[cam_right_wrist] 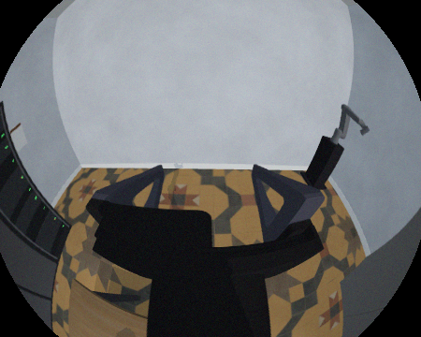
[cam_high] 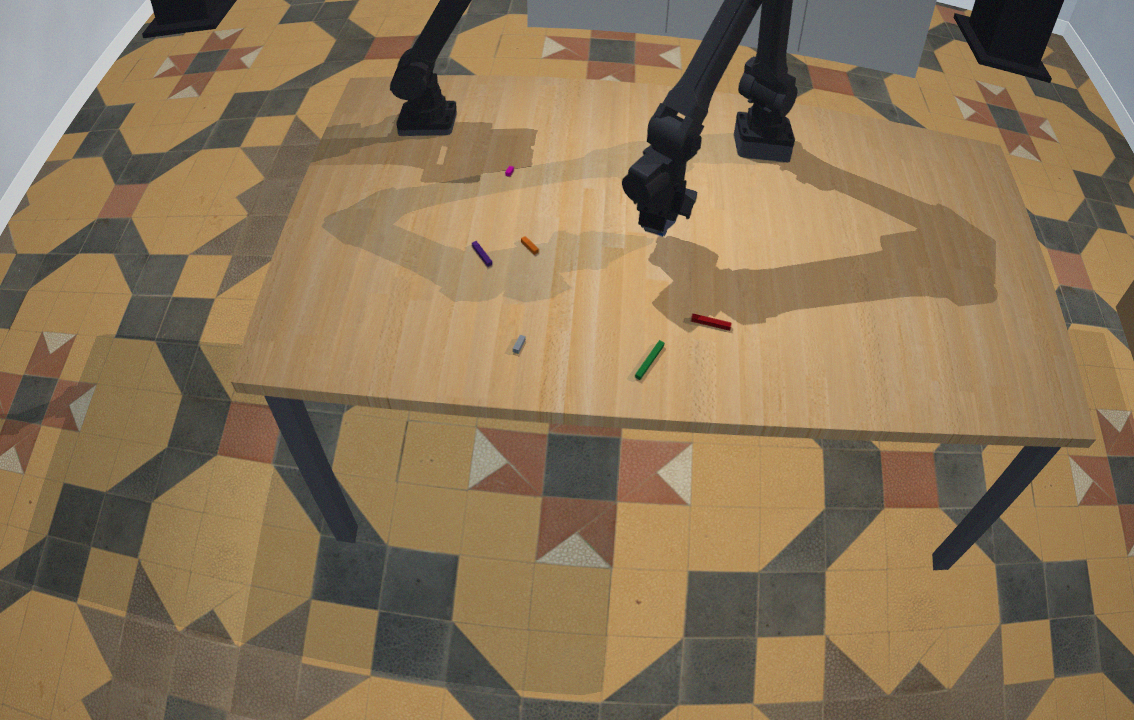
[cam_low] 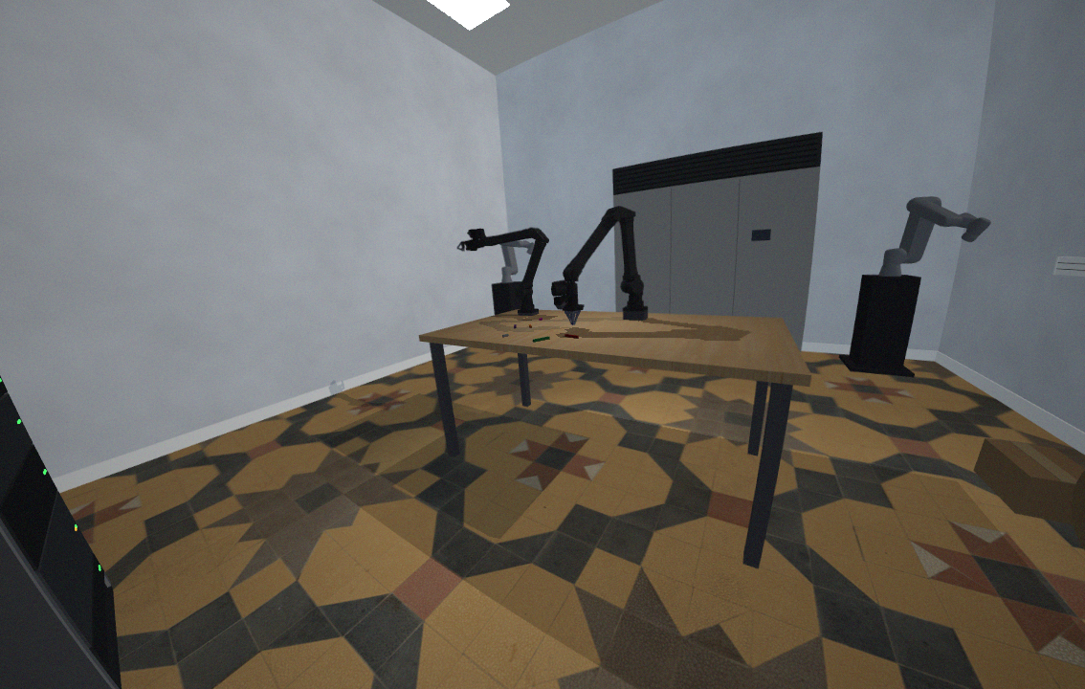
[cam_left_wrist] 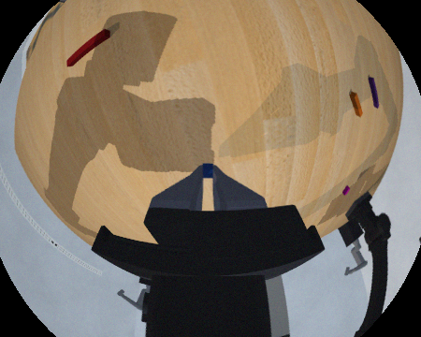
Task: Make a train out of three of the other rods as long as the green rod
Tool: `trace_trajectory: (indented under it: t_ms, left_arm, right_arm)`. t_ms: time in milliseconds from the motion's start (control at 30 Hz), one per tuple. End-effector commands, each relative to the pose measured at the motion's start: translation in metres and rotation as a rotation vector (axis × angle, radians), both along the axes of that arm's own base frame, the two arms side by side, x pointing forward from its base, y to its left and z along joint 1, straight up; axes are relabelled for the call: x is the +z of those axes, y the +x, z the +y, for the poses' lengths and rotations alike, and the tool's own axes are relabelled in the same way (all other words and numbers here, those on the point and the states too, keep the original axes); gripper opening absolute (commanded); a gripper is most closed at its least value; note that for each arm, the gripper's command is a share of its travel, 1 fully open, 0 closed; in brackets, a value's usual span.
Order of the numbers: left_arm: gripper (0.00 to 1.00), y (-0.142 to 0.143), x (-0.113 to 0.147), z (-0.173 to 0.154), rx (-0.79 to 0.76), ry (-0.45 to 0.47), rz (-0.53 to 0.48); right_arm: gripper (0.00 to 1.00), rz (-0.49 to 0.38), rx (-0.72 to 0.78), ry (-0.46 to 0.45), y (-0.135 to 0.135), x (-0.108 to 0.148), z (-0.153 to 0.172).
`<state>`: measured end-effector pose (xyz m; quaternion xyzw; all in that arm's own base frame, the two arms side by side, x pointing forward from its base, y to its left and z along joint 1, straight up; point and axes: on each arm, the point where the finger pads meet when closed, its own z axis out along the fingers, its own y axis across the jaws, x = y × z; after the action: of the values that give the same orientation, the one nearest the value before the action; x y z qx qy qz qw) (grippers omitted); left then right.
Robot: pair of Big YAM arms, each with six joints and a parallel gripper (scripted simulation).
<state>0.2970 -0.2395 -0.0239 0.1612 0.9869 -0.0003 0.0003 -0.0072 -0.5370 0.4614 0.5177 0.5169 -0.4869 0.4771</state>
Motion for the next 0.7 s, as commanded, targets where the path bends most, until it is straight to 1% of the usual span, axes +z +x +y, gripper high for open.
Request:
trace_trajectory:
  t_ms: [0,667]
  left_arm:
    - [0.04,0.0115,0.0068,-0.0136,0.002,-0.016,-0.021]
    - [0.04,0.0131,0.0067,-0.0168,0.0,-0.016,-0.02]
  right_arm:
    - [1.0,-0.008,-0.012,-0.071,-0.0055,0.0391,-0.0077]
    - [1.0,-0.008,-0.012,-0.071,-0.0055,0.0391,-0.0077]
